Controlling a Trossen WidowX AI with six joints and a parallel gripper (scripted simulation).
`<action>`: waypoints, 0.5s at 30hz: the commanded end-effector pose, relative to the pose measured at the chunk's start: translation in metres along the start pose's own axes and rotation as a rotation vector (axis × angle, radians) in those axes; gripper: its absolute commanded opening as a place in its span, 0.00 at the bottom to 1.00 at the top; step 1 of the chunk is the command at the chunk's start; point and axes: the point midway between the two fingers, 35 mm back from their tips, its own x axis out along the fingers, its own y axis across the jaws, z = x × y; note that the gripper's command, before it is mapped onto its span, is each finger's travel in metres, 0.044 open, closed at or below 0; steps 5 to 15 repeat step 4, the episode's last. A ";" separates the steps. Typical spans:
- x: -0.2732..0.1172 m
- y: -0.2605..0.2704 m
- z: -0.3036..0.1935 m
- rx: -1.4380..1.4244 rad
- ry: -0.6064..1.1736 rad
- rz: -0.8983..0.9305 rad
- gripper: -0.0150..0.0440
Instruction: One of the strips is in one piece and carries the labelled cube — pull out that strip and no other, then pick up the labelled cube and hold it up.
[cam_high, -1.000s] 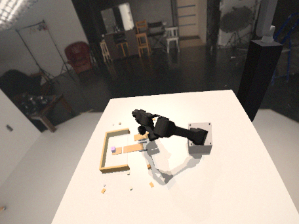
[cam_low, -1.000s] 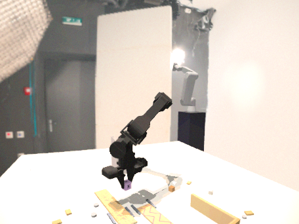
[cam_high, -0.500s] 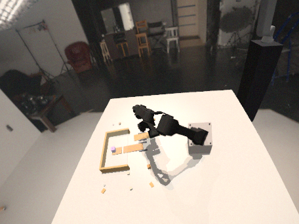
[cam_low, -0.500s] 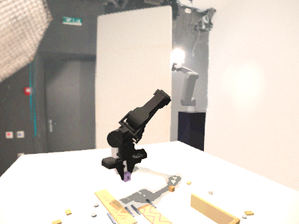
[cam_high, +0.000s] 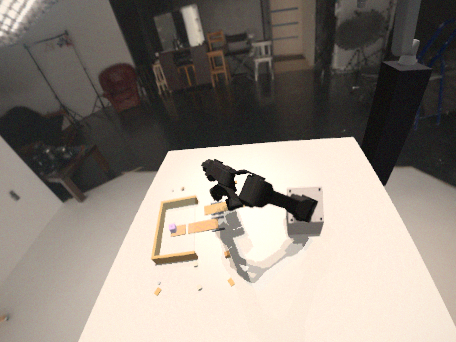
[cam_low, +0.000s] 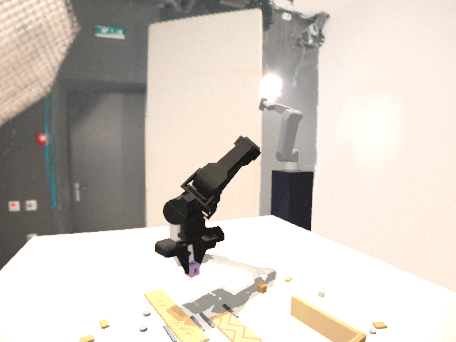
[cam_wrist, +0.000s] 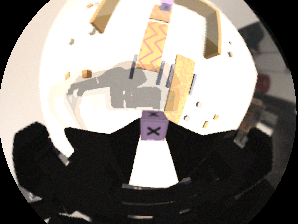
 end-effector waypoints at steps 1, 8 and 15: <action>-0.001 -0.001 0.000 -0.005 0.004 -0.004 0.25; -0.001 -0.001 0.000 -0.005 0.004 -0.004 0.25; -0.001 -0.001 0.000 -0.005 0.004 -0.004 0.25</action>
